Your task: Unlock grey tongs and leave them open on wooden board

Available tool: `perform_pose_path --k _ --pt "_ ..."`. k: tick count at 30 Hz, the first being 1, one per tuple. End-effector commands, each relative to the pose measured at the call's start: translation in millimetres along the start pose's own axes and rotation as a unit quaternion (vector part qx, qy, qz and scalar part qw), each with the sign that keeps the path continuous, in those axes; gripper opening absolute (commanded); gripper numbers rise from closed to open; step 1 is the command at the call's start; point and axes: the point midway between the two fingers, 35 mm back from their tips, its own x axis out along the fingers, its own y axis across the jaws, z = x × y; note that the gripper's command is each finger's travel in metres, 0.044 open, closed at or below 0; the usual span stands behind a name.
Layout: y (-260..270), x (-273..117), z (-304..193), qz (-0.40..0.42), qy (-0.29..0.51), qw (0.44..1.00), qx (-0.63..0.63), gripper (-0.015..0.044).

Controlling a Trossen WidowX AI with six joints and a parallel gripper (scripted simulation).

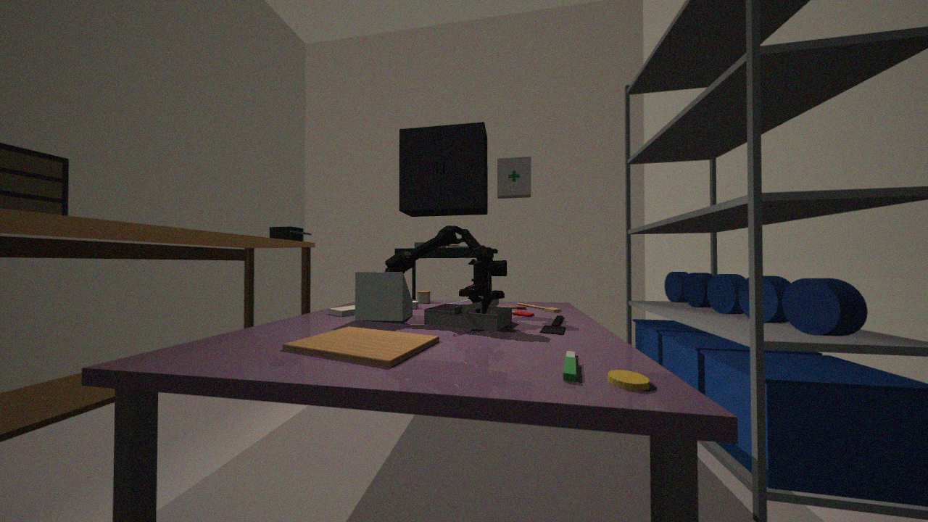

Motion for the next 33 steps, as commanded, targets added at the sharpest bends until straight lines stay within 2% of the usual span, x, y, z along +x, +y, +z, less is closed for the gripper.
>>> perform_pose_path --k 1,9,15,18,22,26,33 --pt "0 0 0 0.001 0.000 1.000 -0.001 0.0065" --pt "0 0 0 0.001 0.000 1.000 -0.001 0.0012" --pt "1 -3 0 0.001 -0.001 1.000 -0.001 -0.0146" --pt "5 -27 -1 0.002 -0.002 1.000 0.001 -0.0150" --pt "6 -85 0 0.002 -0.003 1.000 0.003 -0.0150" --pt "1 -126 1 0.000 -0.001 1.000 0.005 -0.0150" --pt "1 -129 1 0.000 -0.001 1.000 0.005 -0.0150"
